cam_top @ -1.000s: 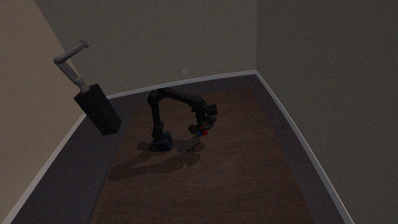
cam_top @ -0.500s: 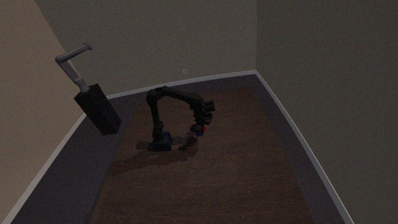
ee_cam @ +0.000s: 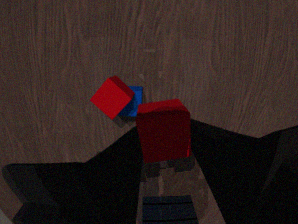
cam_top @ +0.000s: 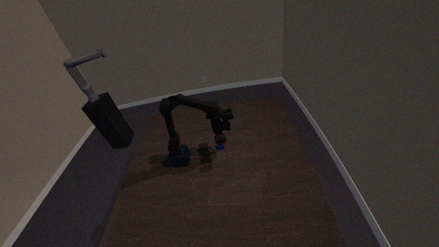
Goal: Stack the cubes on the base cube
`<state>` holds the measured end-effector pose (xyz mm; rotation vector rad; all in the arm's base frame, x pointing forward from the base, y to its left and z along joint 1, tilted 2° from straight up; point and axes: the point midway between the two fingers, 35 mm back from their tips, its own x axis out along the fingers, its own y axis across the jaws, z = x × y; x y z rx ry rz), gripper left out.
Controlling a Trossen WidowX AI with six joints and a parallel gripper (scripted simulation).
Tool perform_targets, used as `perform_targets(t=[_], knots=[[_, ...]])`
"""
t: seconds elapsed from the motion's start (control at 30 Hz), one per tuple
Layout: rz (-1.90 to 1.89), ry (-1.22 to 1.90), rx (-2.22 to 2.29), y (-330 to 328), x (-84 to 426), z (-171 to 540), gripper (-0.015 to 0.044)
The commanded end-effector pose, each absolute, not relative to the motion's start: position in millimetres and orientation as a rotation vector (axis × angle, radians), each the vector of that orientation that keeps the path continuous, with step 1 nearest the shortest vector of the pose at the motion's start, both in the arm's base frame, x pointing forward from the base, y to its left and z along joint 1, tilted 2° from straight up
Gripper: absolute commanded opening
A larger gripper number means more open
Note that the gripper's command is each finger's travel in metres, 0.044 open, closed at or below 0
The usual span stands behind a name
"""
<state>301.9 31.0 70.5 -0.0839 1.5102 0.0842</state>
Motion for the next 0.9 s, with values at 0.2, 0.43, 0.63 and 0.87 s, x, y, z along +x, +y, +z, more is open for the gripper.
perform_targets(t=[0.2,0.43,0.63,0.87], knots=[[0.408,1.466,-0.432,48.6,288.4,68.0,0.0105],[0.547,1.434,-0.578,55.9,282.5,66.3,0.0105],[0.547,1.434,-0.579,55.9,282.6,65.8,0.0105],[0.561,1.435,-0.615,57.1,283.3,46.4,0.0105]])
